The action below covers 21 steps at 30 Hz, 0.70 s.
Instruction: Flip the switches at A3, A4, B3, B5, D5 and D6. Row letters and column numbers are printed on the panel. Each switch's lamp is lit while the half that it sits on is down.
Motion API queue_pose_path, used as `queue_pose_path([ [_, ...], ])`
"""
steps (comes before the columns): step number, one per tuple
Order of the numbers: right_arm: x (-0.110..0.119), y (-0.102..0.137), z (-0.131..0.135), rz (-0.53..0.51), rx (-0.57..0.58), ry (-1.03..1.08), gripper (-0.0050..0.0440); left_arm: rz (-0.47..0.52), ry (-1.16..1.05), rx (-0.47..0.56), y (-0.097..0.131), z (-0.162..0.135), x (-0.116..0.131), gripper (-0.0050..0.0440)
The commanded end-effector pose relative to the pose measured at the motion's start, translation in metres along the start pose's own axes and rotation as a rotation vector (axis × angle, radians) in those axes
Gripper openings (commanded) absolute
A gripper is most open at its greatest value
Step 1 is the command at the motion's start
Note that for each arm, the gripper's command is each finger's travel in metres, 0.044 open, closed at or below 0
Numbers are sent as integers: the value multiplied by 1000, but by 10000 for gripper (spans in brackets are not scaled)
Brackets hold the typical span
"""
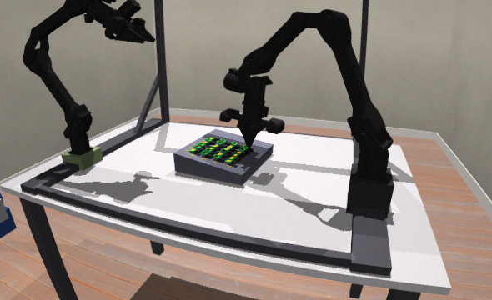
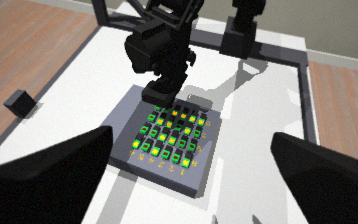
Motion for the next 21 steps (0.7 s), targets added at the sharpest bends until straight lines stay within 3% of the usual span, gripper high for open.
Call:
queue_pose_path([
  [1, -5, 7, -1, -27, 5, 2, 400, -15, 3, -43, 25, 18, -14, -50],
  [12, -5, 7, -1, -27, 5, 2, 400, -17, 3, -44, 50, 28, -27, -50],
  [21, -5, 7, -1, -27, 5, 2, 400, -14, 4, -37, 47, 26, -25, -50],
])
Point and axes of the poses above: on each arm, the point midway between the two fingers, 35 mm back from their tips, its own y axis back along the fingers, its own z axis across the jaws, x = y × z, the point moved 2 cm from there along y, back along the fingers, and after that the axes turned 6 degrees about y, right-handed, at the moved point
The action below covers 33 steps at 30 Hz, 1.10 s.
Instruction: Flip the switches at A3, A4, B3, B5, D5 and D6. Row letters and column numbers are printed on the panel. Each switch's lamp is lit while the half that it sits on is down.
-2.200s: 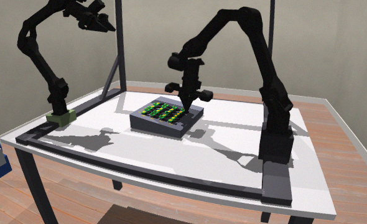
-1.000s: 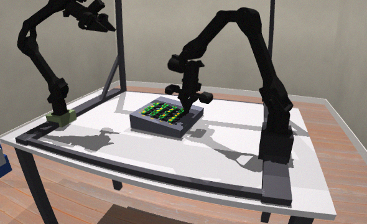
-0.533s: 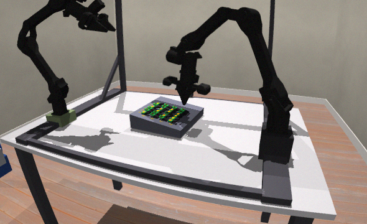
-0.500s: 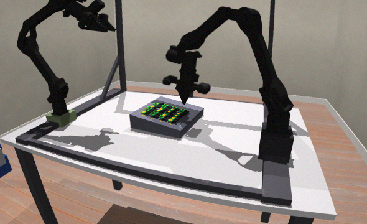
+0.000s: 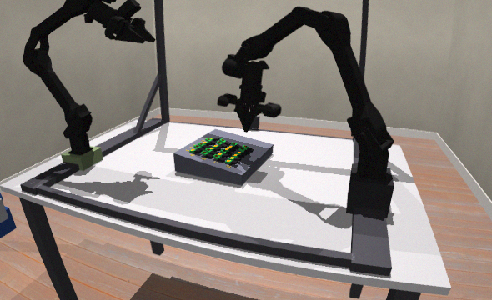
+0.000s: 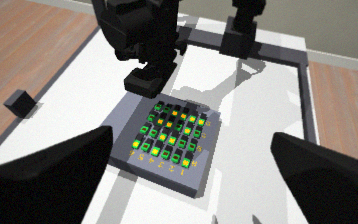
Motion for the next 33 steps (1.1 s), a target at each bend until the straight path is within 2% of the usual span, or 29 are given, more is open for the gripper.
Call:
queue_pose_path([
  [1, -5, 7, -1, -27, 5, 2, 400, -6, 8, -22, 4, 4, 0, -50],
  [11, -5, 7, -1, -27, 5, 2, 400, -4, 7, -18, -23, 4, 2, -50],
  [27, -5, 7, -1, -27, 5, 2, 400, -11, 5, -28, -38, 12, -1, -50],
  [33, -5, 7, -1, -27, 5, 2, 400, -7, 6, -17, -46, 6, 0, -50],
])
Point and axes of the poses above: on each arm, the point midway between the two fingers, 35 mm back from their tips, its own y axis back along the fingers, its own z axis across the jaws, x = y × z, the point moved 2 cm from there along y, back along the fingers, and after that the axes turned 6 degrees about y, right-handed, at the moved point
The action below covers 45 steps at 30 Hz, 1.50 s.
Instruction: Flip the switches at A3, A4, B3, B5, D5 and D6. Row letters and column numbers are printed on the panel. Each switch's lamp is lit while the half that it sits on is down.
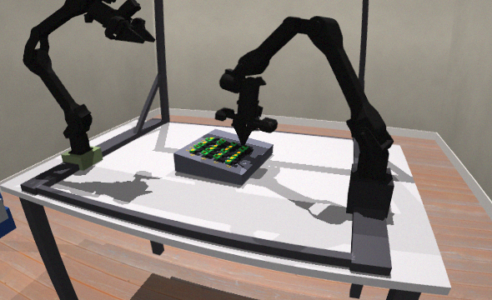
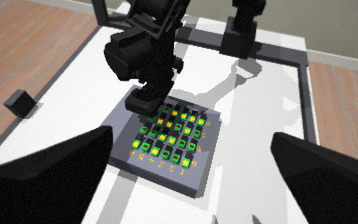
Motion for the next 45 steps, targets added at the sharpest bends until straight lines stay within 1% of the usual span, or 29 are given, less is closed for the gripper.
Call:
queue_pose_path([
  [1, -5, 7, -1, -27, 5, 1, 400, -5, 1, -11, 1, 1, 0, -50],
  [12, -5, 7, -1, -27, 5, 1, 400, -5, 1, -11, -9, -4, 0, -50],
  [22, -5, 7, -1, -27, 5, 1, 400, -4, 2, -9, -9, -4, 0, -50],
  [23, -5, 7, -1, -27, 5, 1, 400, -8, 2, -17, -5, 0, -2, -50],
  [24, -5, 7, -1, -27, 5, 1, 400, -20, 3, -42, 7, 7, -4, -50],
  [26, -5, 7, -1, -27, 5, 1, 400, -26, 3, -56, 25, 12, -3, -50],
  [27, -5, 7, -1, -27, 5, 1, 400, -26, 3, -56, 28, 12, -3, -50],
  [30, -5, 7, -1, -27, 5, 1, 400, -26, 3, -56, 28, 12, -3, -50],
  [31, -5, 7, -1, -27, 5, 1, 400, -26, 3, -56, 29, 12, -3, 0],
  [33, -5, 7, -1, -27, 5, 1, 400, -26, 3, -56, 35, 11, -3, 0],
  [35, -5, 7, -1, -27, 5, 1, 400, -26, 3, -56, 35, 11, -3, 0],
  [40, -5, 7, -1, -27, 5, 1, 400, -27, 4, -56, 58, 9, -4, 0],
  [43, -5, 7, -1, -27, 5, 1, 400, -27, 4, -56, 58, 10, -4, 0],
  [44, -5, 7, -1, -27, 5, 1, 400, -20, 4, -42, 52, 8, -3, 0],
  [45, -5, 7, -1, -27, 5, 1, 400, -20, 4, -42, 52, 8, -3, 0],
])
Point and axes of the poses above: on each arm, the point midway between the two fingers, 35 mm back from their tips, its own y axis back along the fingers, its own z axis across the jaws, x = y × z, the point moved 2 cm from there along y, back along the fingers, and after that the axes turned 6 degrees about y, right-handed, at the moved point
